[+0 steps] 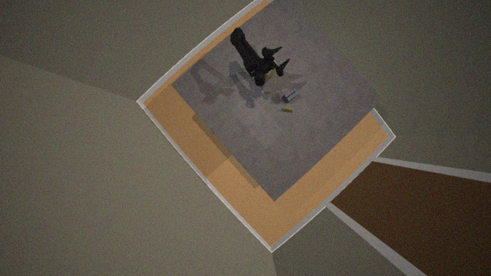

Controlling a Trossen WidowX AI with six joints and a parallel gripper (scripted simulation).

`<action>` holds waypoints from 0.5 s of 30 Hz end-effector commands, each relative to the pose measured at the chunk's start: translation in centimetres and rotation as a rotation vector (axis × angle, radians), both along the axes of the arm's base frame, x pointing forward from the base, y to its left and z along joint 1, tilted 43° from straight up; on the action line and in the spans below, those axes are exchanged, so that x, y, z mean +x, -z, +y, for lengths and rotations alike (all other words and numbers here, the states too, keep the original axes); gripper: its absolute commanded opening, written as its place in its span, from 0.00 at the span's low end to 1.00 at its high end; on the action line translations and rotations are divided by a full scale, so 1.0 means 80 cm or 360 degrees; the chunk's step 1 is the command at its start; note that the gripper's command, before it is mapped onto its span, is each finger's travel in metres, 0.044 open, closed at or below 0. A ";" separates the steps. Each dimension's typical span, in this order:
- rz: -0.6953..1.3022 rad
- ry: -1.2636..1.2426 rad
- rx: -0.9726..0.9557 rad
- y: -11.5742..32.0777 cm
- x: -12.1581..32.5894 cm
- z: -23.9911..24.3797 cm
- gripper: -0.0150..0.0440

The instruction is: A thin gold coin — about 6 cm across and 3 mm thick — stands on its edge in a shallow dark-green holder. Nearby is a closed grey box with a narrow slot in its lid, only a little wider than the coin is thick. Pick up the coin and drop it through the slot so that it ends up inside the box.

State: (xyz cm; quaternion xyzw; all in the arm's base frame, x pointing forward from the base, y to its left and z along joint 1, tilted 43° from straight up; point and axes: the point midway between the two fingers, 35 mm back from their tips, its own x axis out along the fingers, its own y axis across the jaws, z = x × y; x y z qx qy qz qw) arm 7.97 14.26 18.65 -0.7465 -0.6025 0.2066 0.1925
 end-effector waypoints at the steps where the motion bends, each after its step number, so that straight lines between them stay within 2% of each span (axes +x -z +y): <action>1: -0.0015 0.0008 -0.0013 0.000 0.002 0.000 0.89; 3: -0.0135 0.0062 -0.0126 -0.001 0.015 -0.003 0.80; 9: -0.0664 0.0114 -0.0767 0.008 0.076 -0.023 0.53; 15: -0.1147 -0.0220 -0.1478 0.032 0.133 -0.056 0.53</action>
